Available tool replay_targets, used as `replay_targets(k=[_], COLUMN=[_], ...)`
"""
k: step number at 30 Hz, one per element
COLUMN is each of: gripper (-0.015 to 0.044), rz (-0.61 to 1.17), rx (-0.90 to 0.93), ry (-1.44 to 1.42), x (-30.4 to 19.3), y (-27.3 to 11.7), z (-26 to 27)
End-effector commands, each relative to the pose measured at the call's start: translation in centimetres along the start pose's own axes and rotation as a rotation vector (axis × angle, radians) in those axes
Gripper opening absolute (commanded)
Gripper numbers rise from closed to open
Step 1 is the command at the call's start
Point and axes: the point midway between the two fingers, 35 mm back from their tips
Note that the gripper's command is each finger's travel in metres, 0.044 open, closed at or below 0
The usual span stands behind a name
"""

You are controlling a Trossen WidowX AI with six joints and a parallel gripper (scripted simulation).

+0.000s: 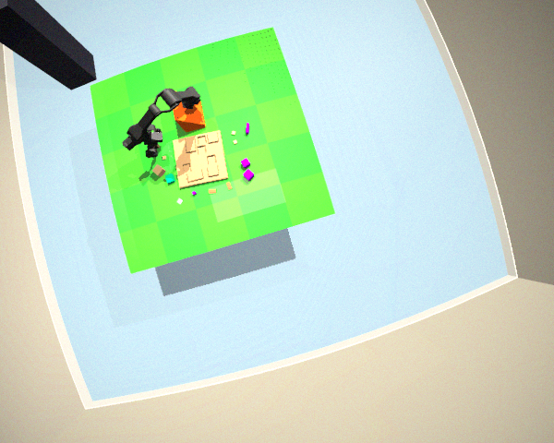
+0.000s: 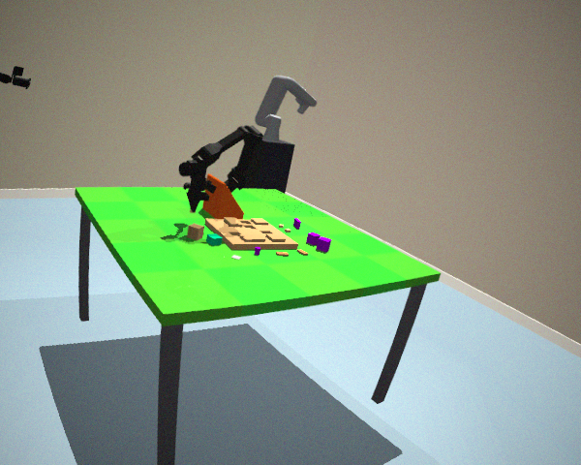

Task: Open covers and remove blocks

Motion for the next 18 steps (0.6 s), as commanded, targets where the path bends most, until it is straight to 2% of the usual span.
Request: replay_targets(k=[1,18], gripper=[0.008,0.008], rz=[-0.014,-0.016], rx=[0.003,0.002], ry=[0.009,0.008], x=[0.2,0.3], y=[1.0,3.8], z=[0.2,0.3])
Point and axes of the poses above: the point midway between the two fingers, 35 mm back from their tips, its own y axis out along the fingers, its own z axis across the jaws, x = y × z, and after that the axes turned 13 degrees about -y, right-handed
